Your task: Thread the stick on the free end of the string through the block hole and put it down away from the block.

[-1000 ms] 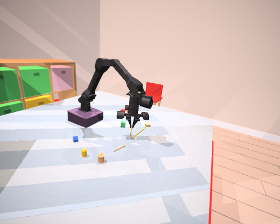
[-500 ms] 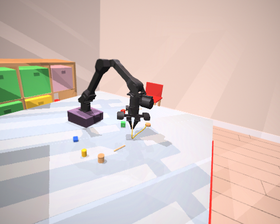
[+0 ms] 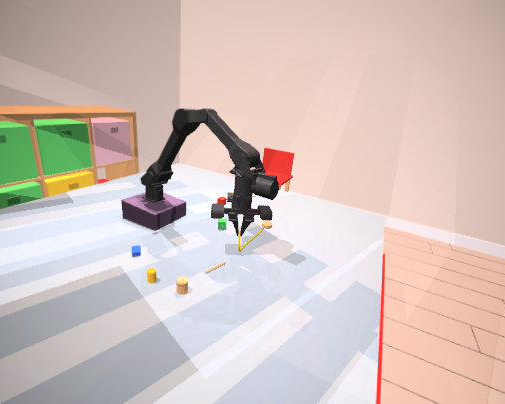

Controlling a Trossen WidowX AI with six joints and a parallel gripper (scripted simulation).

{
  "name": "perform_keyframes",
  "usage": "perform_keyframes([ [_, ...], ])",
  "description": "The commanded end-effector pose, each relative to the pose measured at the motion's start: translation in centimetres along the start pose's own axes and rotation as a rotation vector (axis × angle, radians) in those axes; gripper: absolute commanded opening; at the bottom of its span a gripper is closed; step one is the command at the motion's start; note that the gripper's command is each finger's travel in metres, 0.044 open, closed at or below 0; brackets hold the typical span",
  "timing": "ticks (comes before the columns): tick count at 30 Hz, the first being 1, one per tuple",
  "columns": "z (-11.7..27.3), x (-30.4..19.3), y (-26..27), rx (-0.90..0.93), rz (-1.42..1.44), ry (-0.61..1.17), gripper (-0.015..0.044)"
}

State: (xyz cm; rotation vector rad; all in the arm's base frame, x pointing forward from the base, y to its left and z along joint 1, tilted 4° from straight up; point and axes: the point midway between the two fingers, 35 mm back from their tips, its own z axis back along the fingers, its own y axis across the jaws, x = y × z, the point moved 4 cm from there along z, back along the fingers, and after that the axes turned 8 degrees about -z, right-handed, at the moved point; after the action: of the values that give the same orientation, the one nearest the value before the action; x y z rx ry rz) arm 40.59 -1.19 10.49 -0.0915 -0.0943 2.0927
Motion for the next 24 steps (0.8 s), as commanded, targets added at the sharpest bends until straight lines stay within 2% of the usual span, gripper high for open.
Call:
perform_keyframes([
  [1,0.0,-0.6,-0.1,0.003,0.004,0.004,0.0],
  [24,0.0,-3.5,-0.3,0.002,0.004,0.01,0.0],
])
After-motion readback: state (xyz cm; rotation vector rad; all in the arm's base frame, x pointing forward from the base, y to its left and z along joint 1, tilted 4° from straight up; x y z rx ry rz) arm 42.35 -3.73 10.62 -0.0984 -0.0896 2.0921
